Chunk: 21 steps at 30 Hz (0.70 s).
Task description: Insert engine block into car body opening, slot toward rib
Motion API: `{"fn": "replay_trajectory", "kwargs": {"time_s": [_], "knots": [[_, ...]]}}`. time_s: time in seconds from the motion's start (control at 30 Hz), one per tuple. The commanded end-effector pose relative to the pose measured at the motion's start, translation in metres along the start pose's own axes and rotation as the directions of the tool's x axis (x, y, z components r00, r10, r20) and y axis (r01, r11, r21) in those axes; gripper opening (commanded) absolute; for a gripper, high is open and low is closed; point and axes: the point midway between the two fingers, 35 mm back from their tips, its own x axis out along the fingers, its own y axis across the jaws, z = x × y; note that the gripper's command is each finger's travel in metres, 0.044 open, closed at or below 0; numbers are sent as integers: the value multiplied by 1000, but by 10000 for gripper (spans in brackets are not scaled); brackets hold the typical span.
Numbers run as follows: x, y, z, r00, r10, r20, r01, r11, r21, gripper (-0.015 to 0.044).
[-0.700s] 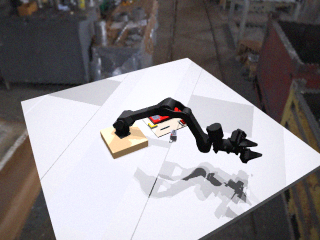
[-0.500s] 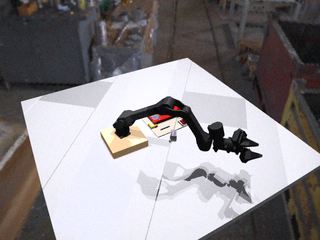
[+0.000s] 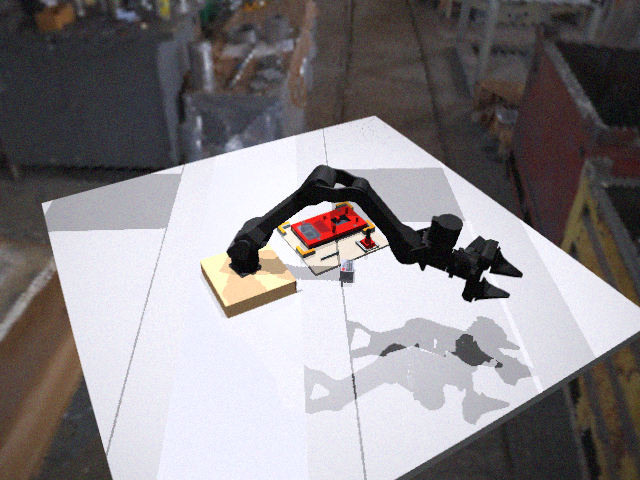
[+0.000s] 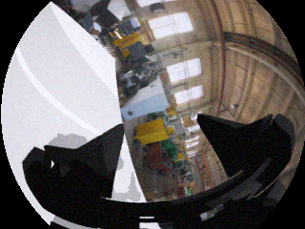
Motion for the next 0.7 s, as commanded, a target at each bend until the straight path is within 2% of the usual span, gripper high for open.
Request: {"fn": "replay_trajectory", "kwargs": {"time_s": [0.0,0.33,0.67], "knots": [[-16,19,12,990,141,4,-141,989,-41,440],[-74,56,36,888,459,-9,-456,879,-142,440],[-157,85,45,690,722,-57,-712,661,-237,440]]}}
